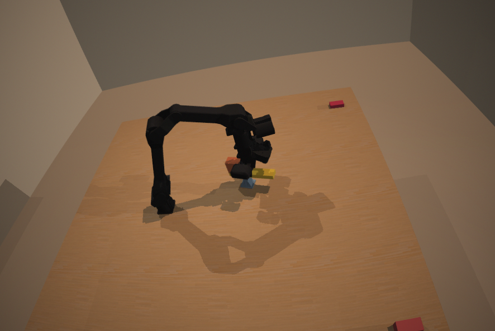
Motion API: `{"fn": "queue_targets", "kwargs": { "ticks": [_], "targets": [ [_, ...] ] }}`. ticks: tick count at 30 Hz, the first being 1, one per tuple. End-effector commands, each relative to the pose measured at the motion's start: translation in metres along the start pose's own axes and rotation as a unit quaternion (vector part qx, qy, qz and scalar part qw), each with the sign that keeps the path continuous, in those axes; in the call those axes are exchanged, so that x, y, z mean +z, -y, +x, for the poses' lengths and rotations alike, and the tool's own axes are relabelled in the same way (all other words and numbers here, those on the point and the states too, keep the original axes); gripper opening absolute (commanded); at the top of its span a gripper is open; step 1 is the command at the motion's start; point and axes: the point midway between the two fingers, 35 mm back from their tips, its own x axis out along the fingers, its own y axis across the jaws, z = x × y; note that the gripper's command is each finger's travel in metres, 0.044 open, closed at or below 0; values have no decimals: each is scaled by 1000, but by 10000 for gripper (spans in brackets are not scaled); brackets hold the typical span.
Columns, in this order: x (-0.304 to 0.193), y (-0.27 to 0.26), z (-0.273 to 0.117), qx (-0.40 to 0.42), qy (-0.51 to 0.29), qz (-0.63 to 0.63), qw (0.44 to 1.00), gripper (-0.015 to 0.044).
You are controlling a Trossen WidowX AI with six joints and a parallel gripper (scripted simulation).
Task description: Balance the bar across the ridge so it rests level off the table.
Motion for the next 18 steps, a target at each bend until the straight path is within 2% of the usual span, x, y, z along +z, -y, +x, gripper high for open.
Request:
{"fn": "queue_targets", "kwargs": {
  "ticks": [1,18],
  "targets": [
    [0,0,0,0,1,2,1000,0],
    [0,0,2,0,1,2,1000,0]
  ]
}}
